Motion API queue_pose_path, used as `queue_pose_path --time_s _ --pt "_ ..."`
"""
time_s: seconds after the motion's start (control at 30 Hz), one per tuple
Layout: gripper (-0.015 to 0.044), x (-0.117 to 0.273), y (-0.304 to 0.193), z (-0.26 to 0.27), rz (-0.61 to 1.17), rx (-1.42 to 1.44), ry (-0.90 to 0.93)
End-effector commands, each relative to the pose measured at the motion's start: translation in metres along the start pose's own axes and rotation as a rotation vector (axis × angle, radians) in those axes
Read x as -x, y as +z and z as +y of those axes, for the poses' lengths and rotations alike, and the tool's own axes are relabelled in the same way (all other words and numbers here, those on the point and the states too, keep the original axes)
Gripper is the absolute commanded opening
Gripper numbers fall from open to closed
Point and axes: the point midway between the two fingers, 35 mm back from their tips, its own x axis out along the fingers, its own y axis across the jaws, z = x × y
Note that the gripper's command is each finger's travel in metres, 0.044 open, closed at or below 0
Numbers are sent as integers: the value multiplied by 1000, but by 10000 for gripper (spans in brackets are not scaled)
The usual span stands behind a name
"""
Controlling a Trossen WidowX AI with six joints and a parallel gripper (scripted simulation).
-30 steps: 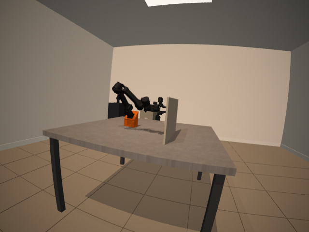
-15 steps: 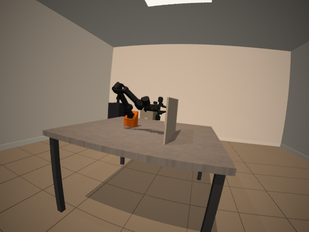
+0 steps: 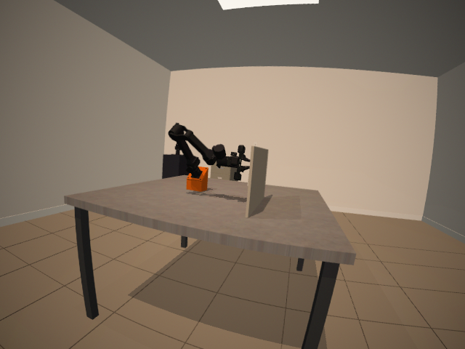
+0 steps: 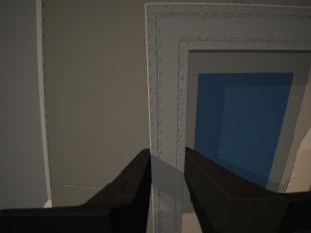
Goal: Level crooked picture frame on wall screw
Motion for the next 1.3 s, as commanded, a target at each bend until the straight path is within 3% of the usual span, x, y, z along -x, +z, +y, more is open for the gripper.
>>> queue_pose_path --time_s 0.0,1.27 --pt "0 0 0 4 1 -1 17" --pt "0 0 4 4 1 0 17"
